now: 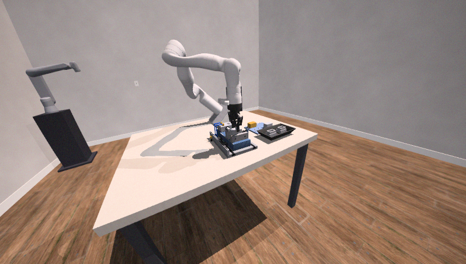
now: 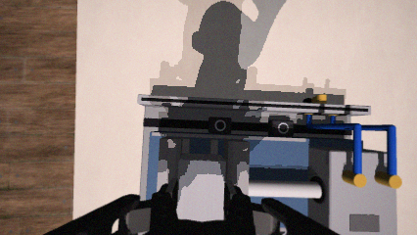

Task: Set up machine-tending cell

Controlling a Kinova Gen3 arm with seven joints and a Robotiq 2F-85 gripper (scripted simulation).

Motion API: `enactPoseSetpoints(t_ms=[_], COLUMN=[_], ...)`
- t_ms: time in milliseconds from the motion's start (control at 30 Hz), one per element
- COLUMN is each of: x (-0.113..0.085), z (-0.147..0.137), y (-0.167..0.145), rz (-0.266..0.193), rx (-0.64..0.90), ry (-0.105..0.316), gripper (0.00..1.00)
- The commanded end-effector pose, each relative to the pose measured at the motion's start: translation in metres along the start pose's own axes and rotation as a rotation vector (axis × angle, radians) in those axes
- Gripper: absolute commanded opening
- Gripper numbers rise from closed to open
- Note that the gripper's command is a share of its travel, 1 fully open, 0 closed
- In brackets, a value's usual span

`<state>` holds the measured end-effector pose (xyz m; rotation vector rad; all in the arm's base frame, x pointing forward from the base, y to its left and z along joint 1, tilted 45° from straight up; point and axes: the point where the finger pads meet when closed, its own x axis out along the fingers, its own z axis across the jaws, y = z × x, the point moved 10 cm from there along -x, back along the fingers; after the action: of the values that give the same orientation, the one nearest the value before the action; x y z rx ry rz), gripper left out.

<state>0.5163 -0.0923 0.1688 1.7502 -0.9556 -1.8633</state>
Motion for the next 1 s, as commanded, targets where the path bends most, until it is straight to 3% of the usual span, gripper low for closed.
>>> enactPoseSetpoints(t_ms=[0,967], x=[-0.0002,-0.0005], z=[-0.0029,-0.0039], y=[-0.0018,-0.0042], rz=[0.001,0.001], rx=[0.009,0.009], ry=[0.01,0.01], gripper=[0.0,0.0])
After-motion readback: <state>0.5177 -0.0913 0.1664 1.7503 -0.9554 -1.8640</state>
